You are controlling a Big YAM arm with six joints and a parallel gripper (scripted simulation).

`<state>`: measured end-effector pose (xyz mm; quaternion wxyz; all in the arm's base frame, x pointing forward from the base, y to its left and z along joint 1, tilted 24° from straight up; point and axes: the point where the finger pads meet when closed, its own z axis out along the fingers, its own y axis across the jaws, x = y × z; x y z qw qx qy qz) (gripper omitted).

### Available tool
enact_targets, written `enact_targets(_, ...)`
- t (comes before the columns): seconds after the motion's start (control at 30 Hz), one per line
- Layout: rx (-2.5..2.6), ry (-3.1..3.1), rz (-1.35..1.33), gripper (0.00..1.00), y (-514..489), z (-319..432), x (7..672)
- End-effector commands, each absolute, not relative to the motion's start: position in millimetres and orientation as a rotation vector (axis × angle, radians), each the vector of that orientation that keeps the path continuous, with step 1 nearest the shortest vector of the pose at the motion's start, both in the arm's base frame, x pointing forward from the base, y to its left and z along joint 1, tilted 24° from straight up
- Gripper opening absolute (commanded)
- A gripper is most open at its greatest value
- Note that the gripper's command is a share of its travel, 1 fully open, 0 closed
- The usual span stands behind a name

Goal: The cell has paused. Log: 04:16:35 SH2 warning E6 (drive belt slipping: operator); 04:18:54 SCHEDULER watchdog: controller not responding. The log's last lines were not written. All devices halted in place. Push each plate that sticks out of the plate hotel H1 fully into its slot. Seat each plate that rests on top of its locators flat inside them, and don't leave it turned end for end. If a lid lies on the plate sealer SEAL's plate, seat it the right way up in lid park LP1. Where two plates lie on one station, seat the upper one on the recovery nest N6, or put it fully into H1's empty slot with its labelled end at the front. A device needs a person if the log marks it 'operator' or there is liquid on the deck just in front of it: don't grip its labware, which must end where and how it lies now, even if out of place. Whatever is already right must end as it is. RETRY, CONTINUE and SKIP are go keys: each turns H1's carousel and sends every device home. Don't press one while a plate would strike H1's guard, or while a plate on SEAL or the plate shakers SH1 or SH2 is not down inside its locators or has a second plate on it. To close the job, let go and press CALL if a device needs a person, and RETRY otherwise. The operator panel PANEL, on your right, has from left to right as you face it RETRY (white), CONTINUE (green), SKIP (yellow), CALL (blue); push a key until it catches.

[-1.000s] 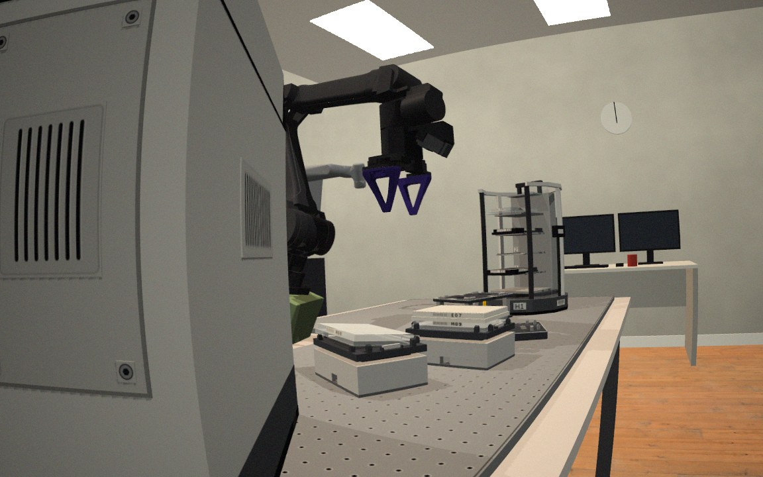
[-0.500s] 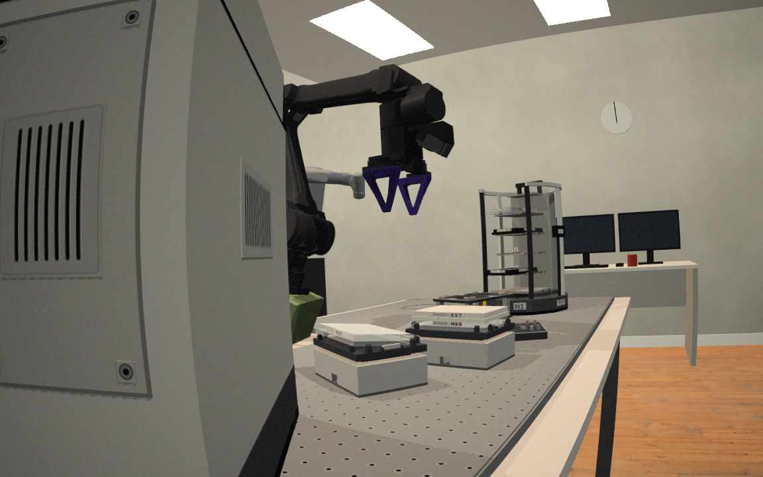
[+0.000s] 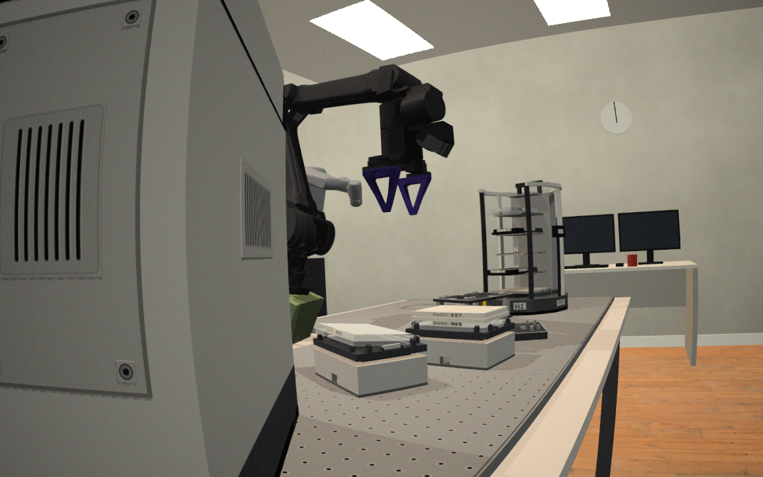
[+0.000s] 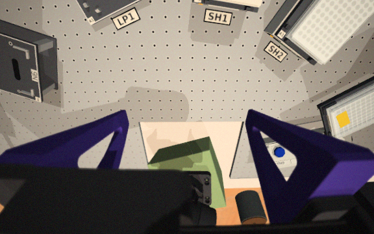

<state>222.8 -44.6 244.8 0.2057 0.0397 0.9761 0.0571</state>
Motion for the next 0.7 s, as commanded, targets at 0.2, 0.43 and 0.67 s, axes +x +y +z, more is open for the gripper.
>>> enact_targets(0.2,0.097,2.749,0.173,1.00,-42.5,239.0,219.6)
enact_targets(0.43,0.322,2.722,0.208,1.00,-60.1,246.2,223.6)
enact_targets(0.67,0.624,2.646,0.250,1.00,-88.0,261.8,231.6)
